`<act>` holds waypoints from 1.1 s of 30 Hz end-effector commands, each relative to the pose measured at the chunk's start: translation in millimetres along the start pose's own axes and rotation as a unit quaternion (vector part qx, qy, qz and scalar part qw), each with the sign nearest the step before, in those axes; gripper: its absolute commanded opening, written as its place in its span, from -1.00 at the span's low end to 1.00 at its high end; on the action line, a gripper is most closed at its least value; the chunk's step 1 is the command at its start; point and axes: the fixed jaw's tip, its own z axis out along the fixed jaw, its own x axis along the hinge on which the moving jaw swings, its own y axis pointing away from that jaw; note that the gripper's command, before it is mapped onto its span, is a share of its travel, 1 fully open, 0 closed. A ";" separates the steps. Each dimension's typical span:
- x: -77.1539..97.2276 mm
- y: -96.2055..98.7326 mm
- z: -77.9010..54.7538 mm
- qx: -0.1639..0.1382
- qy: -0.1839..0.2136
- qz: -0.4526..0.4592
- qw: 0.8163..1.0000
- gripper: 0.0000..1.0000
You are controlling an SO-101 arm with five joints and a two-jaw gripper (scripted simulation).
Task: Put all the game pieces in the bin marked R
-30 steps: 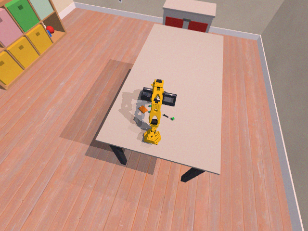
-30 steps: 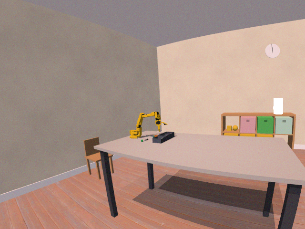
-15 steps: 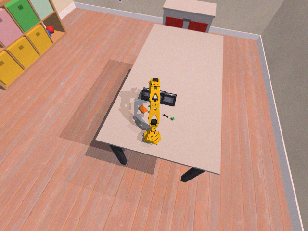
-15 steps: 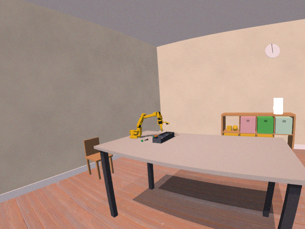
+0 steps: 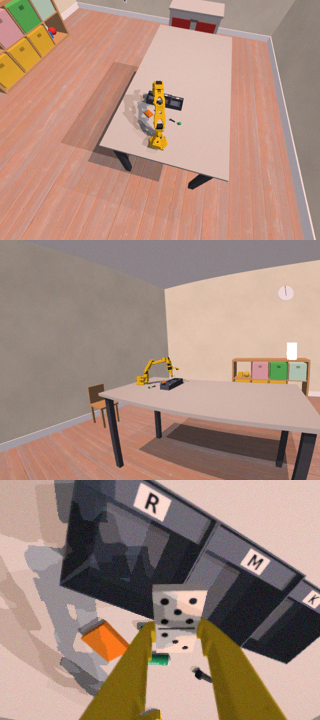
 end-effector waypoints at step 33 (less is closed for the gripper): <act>-36.9 25.3 -7.7 -0.008 -0.084 0.044 0.996 -1.00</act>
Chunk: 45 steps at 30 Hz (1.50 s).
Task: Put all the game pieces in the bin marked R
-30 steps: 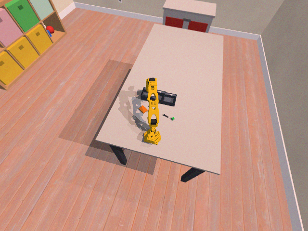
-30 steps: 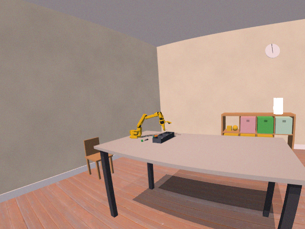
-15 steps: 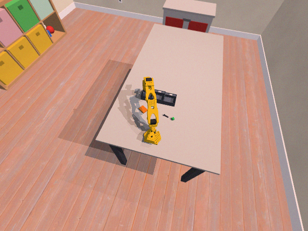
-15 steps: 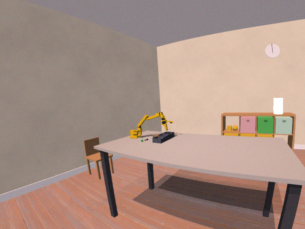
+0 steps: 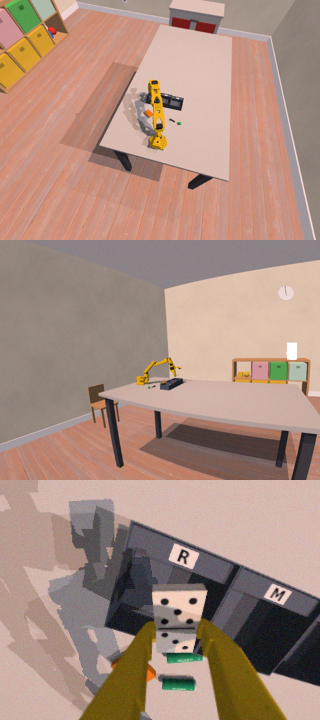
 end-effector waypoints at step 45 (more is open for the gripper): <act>-10.2 9.2 3.5 -0.006 -0.027 -0.002 1.000 -1.00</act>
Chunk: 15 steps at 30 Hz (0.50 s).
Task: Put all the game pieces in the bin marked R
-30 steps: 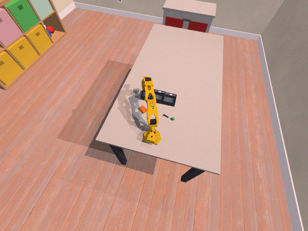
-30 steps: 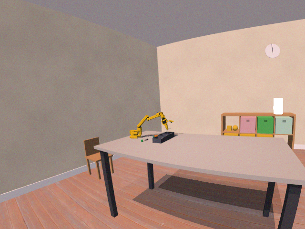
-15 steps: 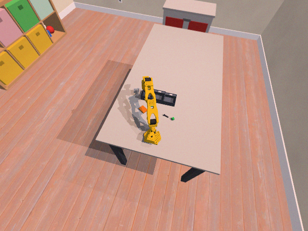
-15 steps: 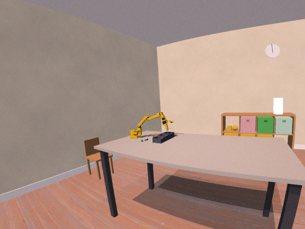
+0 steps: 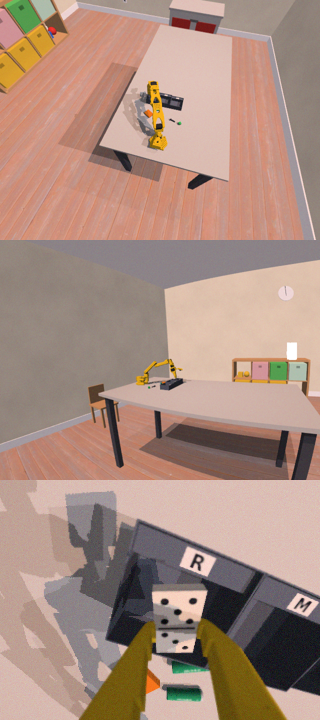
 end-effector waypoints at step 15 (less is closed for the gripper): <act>-7.6 3.2 -8.0 -0.002 -0.024 -0.001 1.000 -1.00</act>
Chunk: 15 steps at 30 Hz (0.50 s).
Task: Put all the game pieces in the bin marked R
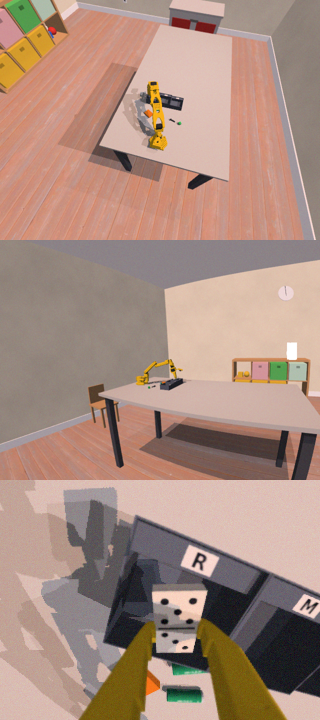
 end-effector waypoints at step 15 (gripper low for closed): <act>-0.4 3.1 2.8 -0.002 0.000 0.000 1.000 -1.00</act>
